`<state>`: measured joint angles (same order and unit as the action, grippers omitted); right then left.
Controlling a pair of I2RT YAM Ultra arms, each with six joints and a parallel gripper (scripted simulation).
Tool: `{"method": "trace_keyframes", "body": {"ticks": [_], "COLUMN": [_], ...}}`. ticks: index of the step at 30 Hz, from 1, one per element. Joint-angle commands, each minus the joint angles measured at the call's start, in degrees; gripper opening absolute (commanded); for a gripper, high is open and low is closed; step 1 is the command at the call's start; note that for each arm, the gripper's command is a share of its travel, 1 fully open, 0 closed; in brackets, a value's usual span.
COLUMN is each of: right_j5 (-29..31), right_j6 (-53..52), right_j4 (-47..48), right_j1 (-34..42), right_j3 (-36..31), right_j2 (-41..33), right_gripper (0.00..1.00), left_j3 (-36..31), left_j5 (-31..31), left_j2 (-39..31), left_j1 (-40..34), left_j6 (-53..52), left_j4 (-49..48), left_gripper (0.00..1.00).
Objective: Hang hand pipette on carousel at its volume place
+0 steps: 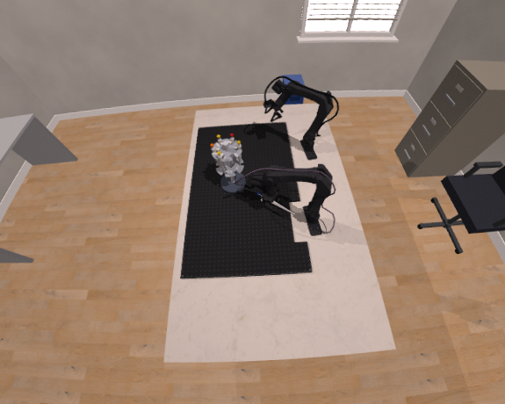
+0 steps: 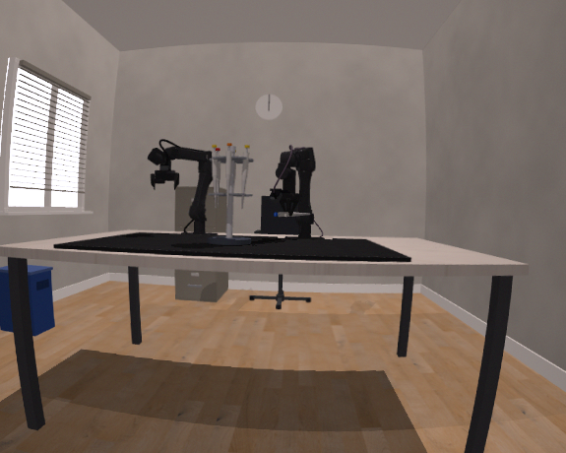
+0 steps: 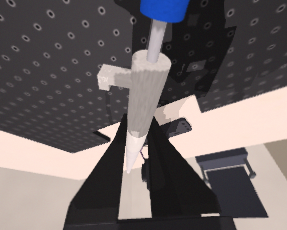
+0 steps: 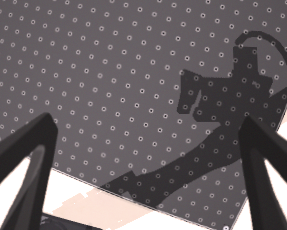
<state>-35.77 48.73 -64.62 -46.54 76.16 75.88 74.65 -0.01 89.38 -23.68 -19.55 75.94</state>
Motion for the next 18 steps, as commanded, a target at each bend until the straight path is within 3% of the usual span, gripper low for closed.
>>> {"method": "trace_keyframes", "body": {"ticks": [1,18], "right_j5": [-1.34,-1.34], "right_j6": [0.39,0.39], "right_j4": [1.39,1.39], "right_j1": [-0.58,-0.58], "right_j3": [0.73,0.73], "right_j2": [-0.4,-0.4], "right_gripper": [1.0,1.0], "left_j3": [1.82,13.03], "left_j5": [0.3,0.04], "left_j2": [-1.58,10.86], "left_j1": [-0.02,-2.84], "left_j6": [5.45,8.05], "left_j4": [-0.23,1.3], "left_gripper": [0.12,0.12]}}
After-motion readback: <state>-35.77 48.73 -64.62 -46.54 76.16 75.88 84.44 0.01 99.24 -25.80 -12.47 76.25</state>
